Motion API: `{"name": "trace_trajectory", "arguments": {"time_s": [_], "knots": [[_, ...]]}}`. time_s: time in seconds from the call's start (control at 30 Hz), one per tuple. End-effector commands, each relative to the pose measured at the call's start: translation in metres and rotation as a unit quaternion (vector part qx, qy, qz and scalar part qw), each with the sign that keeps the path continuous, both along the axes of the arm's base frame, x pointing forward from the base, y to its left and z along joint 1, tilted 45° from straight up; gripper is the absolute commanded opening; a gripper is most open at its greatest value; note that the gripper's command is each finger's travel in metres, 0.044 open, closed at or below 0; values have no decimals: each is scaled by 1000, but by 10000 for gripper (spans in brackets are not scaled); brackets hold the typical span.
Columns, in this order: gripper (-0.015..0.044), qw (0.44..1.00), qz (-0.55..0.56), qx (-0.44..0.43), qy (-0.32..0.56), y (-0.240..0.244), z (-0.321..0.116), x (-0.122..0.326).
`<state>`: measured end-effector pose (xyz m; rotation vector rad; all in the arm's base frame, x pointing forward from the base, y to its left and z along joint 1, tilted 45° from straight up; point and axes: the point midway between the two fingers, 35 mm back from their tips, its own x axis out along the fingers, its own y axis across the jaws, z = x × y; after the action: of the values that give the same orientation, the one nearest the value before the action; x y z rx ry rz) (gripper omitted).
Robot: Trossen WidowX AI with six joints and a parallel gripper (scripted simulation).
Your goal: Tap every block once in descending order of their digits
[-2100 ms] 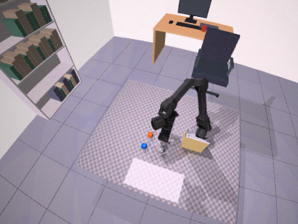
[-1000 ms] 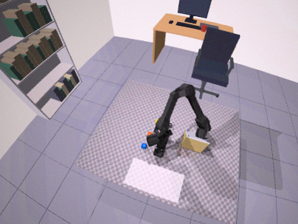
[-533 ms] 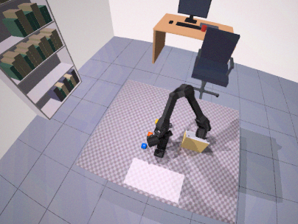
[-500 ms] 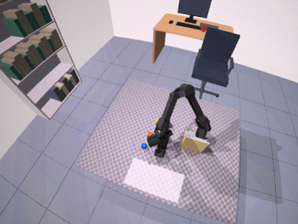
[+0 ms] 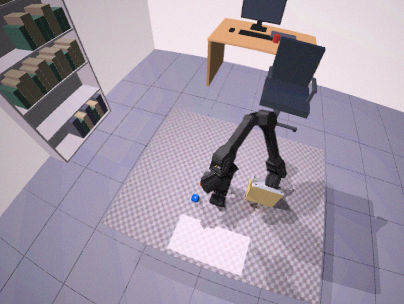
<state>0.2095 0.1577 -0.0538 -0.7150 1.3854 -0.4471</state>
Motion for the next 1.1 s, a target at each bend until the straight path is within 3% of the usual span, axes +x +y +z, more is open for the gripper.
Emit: {"name": "trace_trajectory", "arguments": {"time_s": [0.0, 0.23, 0.5, 0.67, 1.07], "knots": [[20, 1000, -8, -3, 4, -2, 5, 9], [20, 1000, -9, -6, 1, -40, 60, 111], [20, 1000, -9, -7, 1, -45, 60, 116], [20, 1000, -9, -8, 0, -97, 7, 126], [20, 1000, -9, -9, 0, -104, 0, 128]]}}
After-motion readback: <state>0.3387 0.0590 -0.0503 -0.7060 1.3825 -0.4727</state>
